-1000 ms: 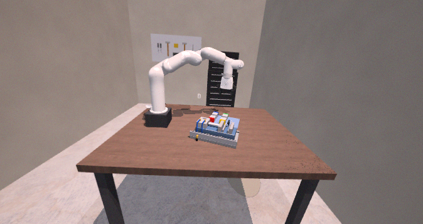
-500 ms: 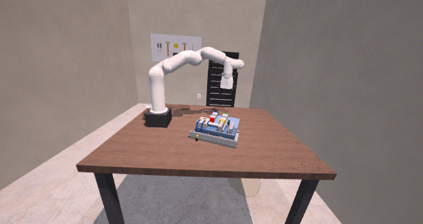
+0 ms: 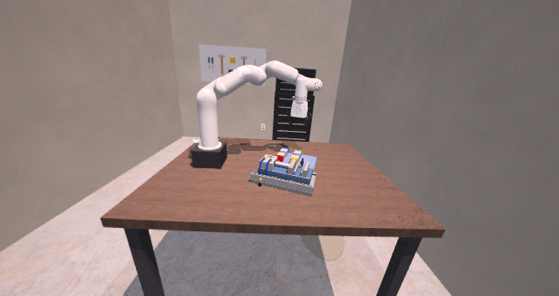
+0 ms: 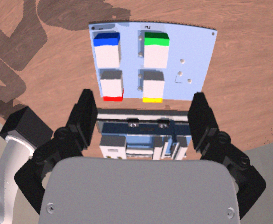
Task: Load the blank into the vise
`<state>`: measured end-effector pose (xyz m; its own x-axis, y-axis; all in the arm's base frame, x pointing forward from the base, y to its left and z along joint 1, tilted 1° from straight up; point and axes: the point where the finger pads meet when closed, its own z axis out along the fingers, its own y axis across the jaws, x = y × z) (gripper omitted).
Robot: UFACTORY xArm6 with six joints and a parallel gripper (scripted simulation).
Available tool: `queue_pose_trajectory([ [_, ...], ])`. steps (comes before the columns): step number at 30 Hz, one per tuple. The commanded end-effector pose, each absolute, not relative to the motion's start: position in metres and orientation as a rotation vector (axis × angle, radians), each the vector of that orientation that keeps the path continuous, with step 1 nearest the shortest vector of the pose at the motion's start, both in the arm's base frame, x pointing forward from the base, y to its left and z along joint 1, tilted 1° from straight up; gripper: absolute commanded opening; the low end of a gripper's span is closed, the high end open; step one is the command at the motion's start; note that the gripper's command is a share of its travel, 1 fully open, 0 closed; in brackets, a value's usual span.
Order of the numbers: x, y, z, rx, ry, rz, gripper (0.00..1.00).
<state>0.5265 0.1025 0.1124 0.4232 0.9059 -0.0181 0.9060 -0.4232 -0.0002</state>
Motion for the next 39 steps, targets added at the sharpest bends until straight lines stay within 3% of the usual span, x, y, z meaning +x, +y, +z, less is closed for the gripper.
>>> queue_pose_trajectory([
  [1,0.514,0.078,0.116,2.64,1.678,-0.008,1.0],
  [22,0.483,0.024,0.118,2.64,1.678,-0.009,1.0],
  [39,0.488,0.032,0.118,2.64,1.678,-0.009,1.0],
])
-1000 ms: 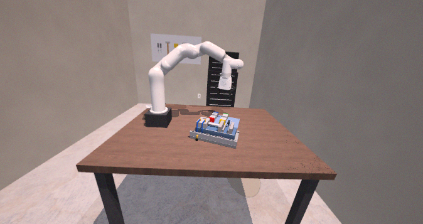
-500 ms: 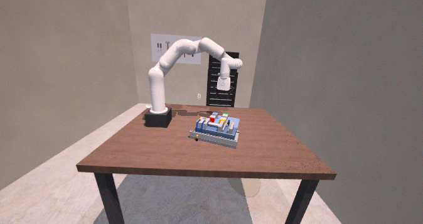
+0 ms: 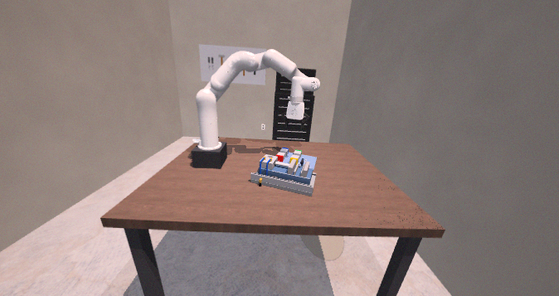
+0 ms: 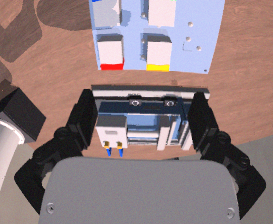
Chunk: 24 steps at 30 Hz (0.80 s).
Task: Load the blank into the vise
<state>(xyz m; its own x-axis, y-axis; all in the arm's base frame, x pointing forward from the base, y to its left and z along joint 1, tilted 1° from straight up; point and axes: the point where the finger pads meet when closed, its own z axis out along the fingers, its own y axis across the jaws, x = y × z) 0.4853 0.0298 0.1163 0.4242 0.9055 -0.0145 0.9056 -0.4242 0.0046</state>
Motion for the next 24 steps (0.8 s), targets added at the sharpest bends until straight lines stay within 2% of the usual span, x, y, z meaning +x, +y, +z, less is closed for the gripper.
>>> queue_pose_trajectory([
  [1,0.4877,0.0324,0.118,2.64,1.678,-0.009,1.0],
  [24,0.4904,0.037,0.1179,2.64,1.678,-0.009,1.0],
])
